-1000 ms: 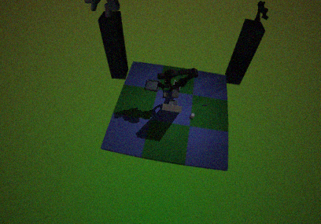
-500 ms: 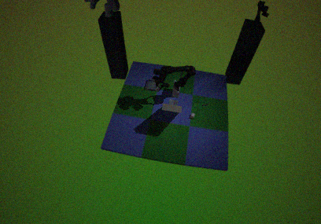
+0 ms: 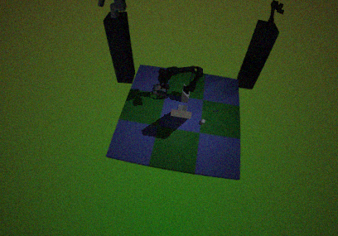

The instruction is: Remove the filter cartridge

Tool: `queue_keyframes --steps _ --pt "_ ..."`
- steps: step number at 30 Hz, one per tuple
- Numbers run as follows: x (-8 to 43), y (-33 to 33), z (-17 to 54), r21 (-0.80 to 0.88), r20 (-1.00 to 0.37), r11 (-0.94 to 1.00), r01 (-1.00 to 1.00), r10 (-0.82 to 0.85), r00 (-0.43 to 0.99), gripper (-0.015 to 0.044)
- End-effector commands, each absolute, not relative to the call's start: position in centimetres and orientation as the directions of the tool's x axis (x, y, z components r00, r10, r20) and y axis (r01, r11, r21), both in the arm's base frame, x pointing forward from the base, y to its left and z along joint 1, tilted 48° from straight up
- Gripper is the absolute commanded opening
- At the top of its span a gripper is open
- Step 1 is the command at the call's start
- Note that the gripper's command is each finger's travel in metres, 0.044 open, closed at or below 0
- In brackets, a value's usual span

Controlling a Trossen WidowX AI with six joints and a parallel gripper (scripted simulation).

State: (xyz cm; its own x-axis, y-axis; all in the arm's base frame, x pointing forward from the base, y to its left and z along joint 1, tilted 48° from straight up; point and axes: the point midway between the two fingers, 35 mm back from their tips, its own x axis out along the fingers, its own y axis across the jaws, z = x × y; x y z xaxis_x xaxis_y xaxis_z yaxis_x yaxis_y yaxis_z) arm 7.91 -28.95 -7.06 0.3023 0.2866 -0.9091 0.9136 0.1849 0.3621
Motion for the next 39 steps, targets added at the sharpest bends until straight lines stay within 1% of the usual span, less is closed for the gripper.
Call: queue_keyframes --steps 1,4,11,19,25,32,39 --pt "7.7 -29.0 -7.4 0.342 -0.916 0.165 0.925 0.280 0.289 0.0000" --pt "6.5 -28.8 -8.4 0.315 -0.923 0.140 0.939 0.274 0.270 0.0000" --pt "1.3 -26.5 -13.0 0.182 -0.951 0.010 0.983 0.258 0.173 0.0000" --pt "-3.6 -22.4 -17.2 0.032 -0.962 -0.131 0.991 0.266 0.066 0.0000" --pt "-6.5 -18.9 -19.1 -0.080 -0.957 -0.236 0.969 0.290 -0.008 0.0000" --pt "-7.0 -17.9 -19.6 -0.104 -0.954 -0.257 0.961 0.298 -0.024 0.0000" --pt "-6.7 -16.0 -21.7 -0.104 -0.954 -0.257 0.961 0.298 -0.024 0.0000"
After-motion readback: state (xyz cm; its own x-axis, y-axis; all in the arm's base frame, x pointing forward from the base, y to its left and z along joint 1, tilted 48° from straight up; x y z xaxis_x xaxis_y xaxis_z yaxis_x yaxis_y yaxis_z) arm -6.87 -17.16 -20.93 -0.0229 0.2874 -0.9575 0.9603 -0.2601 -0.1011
